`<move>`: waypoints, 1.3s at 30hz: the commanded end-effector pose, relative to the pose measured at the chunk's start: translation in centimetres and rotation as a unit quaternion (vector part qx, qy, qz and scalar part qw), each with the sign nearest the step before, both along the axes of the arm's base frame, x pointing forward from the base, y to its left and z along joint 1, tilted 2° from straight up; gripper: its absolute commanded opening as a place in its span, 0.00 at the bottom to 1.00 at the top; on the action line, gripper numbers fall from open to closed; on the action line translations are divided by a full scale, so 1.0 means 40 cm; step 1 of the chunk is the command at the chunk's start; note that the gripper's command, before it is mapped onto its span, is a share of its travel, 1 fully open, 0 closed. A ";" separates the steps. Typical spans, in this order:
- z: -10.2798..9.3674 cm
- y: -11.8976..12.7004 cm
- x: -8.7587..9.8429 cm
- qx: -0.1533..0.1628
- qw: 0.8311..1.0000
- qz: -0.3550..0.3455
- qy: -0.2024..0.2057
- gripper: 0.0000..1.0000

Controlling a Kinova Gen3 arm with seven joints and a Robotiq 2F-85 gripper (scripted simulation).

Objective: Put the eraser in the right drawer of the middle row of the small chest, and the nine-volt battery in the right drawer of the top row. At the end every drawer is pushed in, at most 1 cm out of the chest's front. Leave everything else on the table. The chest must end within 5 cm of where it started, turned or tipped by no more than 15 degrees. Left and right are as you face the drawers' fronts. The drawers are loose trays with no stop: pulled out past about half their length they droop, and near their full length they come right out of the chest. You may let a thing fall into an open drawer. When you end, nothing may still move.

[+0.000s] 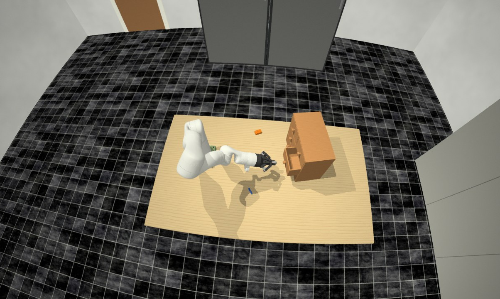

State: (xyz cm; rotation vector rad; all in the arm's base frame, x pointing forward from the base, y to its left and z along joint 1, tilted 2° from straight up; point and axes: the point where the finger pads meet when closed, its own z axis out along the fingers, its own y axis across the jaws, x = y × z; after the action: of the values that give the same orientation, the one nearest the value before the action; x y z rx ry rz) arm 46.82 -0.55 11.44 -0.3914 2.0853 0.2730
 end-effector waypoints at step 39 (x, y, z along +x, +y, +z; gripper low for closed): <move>0.001 0.012 0.029 0.000 1.000 0.000 -0.001 0.00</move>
State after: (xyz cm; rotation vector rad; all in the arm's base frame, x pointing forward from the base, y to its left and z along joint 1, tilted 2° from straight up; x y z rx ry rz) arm 47.75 -0.29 11.39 -0.3874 2.0872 0.2719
